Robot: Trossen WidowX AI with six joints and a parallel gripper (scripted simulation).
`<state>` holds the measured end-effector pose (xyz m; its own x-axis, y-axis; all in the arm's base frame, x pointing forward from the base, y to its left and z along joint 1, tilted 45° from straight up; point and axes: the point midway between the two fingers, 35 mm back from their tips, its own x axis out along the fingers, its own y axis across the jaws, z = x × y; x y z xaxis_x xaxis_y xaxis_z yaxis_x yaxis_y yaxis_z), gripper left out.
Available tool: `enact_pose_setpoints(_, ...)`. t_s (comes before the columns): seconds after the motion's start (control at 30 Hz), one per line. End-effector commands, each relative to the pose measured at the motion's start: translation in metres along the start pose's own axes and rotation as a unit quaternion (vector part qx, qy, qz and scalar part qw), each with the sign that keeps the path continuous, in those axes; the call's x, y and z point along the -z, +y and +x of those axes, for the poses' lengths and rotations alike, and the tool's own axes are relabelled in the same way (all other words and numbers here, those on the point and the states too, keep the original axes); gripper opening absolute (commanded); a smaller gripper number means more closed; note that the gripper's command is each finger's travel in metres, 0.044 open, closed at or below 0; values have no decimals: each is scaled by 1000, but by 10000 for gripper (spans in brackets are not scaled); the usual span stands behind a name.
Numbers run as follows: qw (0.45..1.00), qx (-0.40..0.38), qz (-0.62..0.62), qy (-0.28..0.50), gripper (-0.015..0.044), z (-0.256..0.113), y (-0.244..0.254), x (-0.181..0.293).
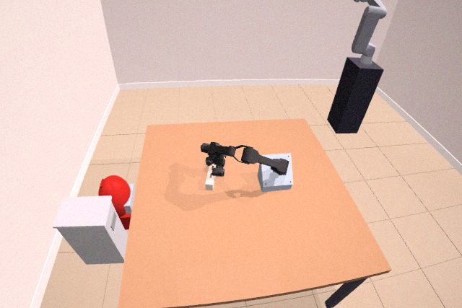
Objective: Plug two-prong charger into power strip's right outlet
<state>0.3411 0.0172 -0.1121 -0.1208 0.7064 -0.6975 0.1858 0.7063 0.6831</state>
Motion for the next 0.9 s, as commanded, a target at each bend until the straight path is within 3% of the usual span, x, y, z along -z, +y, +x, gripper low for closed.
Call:
enact_pose_setpoints(0.0,1000,3,-9,-10,0,0,1,-11)
enact_pose_setpoints(0.87,1000,3,-9,-10,0,0,1,-9)
